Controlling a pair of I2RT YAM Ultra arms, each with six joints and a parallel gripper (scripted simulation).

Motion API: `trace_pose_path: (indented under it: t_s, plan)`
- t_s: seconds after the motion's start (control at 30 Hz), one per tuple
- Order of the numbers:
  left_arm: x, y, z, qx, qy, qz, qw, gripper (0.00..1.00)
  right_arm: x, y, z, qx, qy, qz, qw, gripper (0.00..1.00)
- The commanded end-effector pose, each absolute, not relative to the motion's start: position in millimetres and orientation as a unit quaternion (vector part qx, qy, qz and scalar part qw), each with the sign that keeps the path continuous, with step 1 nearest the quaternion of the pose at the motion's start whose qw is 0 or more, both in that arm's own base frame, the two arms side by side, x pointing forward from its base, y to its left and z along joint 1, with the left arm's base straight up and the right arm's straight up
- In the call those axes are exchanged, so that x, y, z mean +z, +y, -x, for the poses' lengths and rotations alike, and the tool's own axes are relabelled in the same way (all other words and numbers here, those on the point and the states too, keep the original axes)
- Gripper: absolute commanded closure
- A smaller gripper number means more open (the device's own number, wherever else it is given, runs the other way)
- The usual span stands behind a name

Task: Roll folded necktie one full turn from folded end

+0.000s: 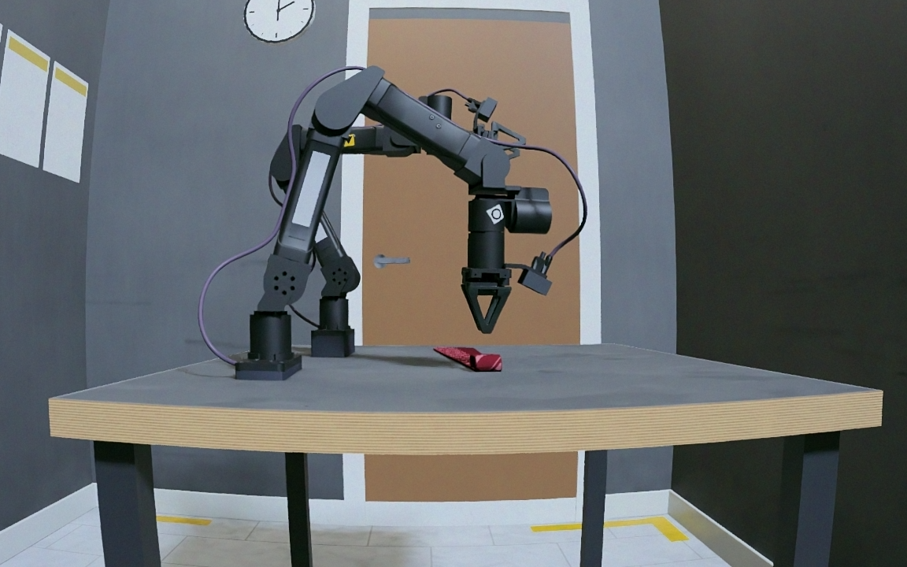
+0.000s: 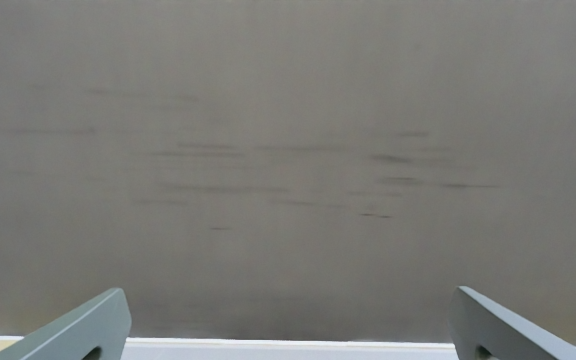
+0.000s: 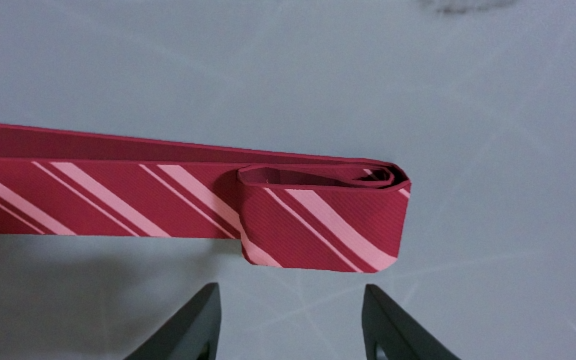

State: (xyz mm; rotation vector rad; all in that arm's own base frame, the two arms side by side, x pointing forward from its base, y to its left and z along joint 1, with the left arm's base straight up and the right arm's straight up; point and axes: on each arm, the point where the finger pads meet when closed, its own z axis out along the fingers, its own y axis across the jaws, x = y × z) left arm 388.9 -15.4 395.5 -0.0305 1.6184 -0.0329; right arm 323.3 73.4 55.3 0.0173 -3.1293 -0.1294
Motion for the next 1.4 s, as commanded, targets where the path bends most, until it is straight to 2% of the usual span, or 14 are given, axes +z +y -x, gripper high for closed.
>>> trace_pose_path:
  t_s: [0.0, 0.37, 0.87, 0.93, 1.37]
  plan:
    - [415.7, -15.8, -387.6, -0.023, 0.708, 0.014, 0.706, 0.00, 69.6, 71.9, -331.0, -0.053, -0.999, -0.004, -0.014, 0.55]
    - [415.7, -15.8, -387.6, -0.023, 0.708, 0.014, 0.706, 0.00, 69.6, 68.1, -331.0, -0.081, -0.997, -0.004, -0.014, 0.54]
    - [377.4, -46.6, -376.0, -0.038, 0.735, -0.028, 0.676, 0.20, 69.4, 56.4, -331.0, -0.166, -0.986, -0.005, -0.014, 0.51]
    - [377.4, -46.6, -376.0, -0.038, 0.735, -0.028, 0.676, 0.20, 69.4, 56.4, -331.0, -0.166, -0.986, -0.005, -0.014, 0.51]
    - [300.0, -108.8, -352.7, -0.068, 0.782, -0.114, 0.609, 0.37, 69.3, 43.3, -331.0, -0.260, -0.966, -0.006, -0.013, 0.49]
